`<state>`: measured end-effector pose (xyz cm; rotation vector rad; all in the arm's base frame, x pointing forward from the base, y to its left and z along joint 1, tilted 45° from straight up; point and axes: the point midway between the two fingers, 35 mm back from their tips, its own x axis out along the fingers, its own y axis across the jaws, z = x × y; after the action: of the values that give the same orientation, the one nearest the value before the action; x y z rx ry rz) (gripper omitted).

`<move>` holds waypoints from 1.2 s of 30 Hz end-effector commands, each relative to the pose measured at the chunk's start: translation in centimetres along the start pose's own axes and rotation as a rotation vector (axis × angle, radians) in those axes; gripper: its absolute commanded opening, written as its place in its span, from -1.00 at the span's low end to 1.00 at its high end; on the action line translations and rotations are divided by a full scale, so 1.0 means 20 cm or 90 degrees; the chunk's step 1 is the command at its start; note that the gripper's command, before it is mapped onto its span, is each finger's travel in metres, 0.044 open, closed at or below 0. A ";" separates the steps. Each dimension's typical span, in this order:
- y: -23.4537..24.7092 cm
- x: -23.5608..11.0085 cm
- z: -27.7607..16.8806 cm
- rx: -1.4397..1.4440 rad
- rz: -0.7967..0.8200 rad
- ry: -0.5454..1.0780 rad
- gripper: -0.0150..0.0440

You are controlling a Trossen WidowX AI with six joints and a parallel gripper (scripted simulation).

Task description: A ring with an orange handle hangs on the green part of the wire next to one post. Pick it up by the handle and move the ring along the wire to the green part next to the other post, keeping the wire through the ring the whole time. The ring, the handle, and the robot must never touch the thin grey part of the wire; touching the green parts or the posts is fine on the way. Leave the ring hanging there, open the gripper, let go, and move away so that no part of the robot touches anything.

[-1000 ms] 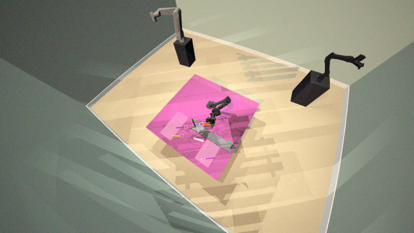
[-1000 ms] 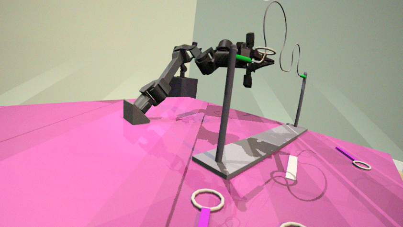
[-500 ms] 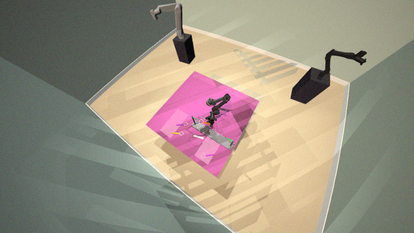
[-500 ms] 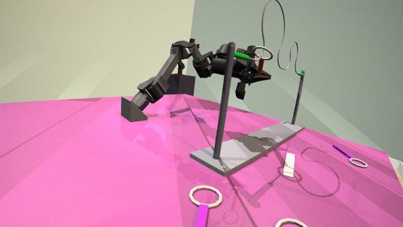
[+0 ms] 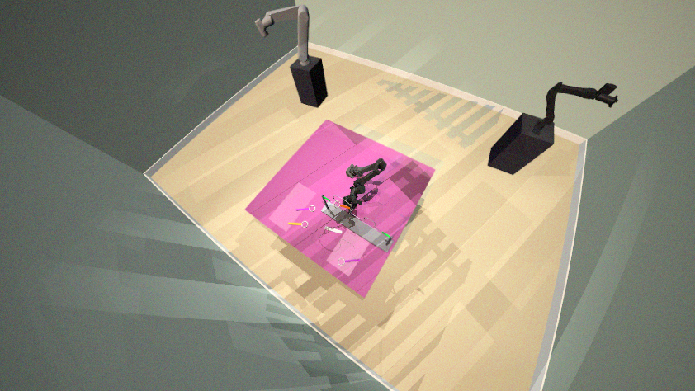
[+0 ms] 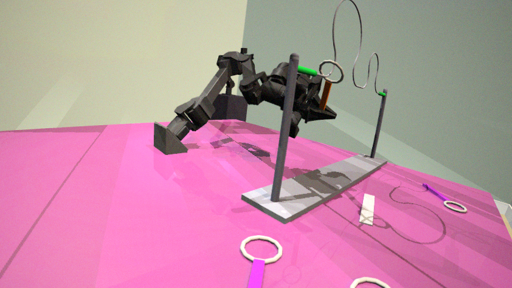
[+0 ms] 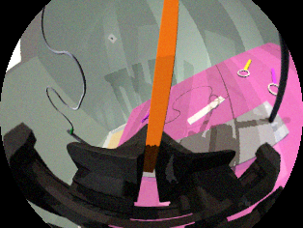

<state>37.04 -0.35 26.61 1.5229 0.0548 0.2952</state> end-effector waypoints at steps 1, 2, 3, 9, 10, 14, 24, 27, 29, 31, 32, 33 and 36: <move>-0.09 -0.02 0.00 -0.052 -0.027 0.010 -1.00; -0.11 -0.02 0.00 -0.067 -0.033 0.011 -1.00; -0.13 -0.02 0.00 -0.081 -0.039 0.013 -1.00; -0.24 -0.05 0.02 -0.160 -0.074 0.024 -1.00; -0.26 -0.05 0.03 -0.173 -0.080 0.025 -1.00; -0.32 -0.07 0.05 -0.221 -0.101 0.032 -1.00; -0.46 -0.12 0.12 -0.326 -0.147 0.045 -1.00; -0.49 -0.13 0.14 -0.350 -0.157 0.049 -1.00; -0.51 -0.14 0.16 -0.364 -0.163 0.050 -1.00; -0.53 -0.15 0.17 -0.379 -0.170 0.052 -1.00; -0.54 -0.16 0.18 -0.385 -0.173 0.053 -1.00; -0.55 -0.16 0.19 -0.390 -0.175 0.054 -1.00; -0.57 -0.17 0.20 -0.402 -0.180 0.055 -1.00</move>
<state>36.59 -4.97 15.70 0.8839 0.2130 0.1326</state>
